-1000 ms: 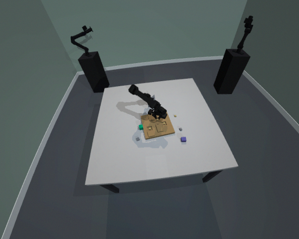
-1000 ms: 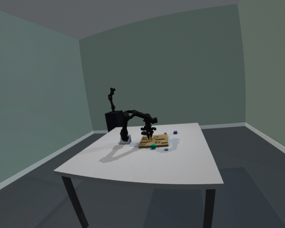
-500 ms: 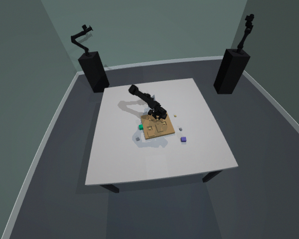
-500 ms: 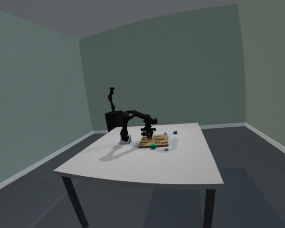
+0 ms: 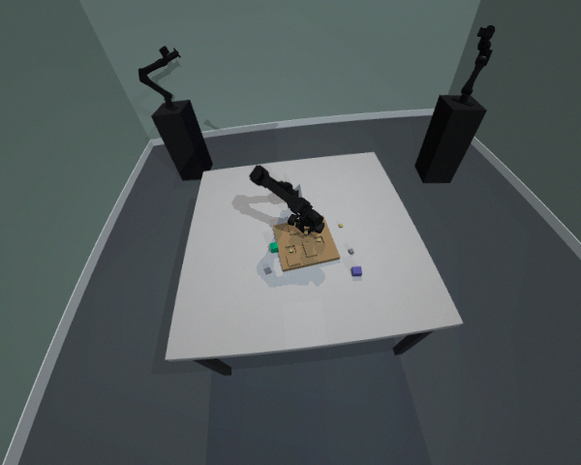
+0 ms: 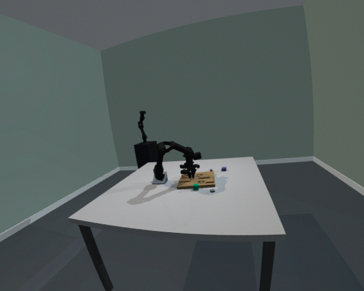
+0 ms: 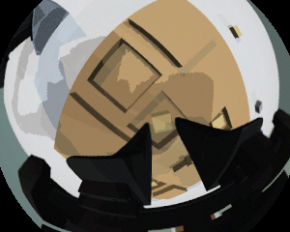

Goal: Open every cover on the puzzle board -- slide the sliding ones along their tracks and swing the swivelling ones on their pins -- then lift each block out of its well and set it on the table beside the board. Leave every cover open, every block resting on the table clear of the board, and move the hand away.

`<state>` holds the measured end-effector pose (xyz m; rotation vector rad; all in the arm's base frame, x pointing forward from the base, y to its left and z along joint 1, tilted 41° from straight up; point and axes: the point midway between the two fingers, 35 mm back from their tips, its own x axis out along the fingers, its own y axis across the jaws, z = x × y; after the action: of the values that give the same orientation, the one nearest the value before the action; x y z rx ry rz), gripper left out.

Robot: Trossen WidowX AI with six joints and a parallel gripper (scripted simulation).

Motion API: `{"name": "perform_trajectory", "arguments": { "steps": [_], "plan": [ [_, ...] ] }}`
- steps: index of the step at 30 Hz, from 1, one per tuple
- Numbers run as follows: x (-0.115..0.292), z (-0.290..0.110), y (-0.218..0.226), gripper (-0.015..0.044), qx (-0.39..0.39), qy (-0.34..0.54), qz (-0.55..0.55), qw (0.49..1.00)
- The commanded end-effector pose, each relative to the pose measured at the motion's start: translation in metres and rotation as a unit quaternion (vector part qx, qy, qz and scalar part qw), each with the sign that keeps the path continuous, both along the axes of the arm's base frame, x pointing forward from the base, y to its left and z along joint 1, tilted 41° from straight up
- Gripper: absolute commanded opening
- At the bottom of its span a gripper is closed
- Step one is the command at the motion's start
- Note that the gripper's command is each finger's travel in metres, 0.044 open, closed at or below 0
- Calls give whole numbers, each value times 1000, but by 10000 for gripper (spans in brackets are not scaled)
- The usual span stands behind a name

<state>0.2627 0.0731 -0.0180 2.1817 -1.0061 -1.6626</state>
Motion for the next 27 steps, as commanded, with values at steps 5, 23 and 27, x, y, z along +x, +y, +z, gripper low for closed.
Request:
{"name": "perform_trajectory", "arguments": {
  "steps": [5, 23, 27],
  "plan": [
    [0, 0, 0, 117, 0, 0, 0, 1000],
    [-1, 6, 6, 80, -1, 2, 0, 1000],
    [-1, 10, 10, 80, -1, 2, 1, 1000]
  ]
}}
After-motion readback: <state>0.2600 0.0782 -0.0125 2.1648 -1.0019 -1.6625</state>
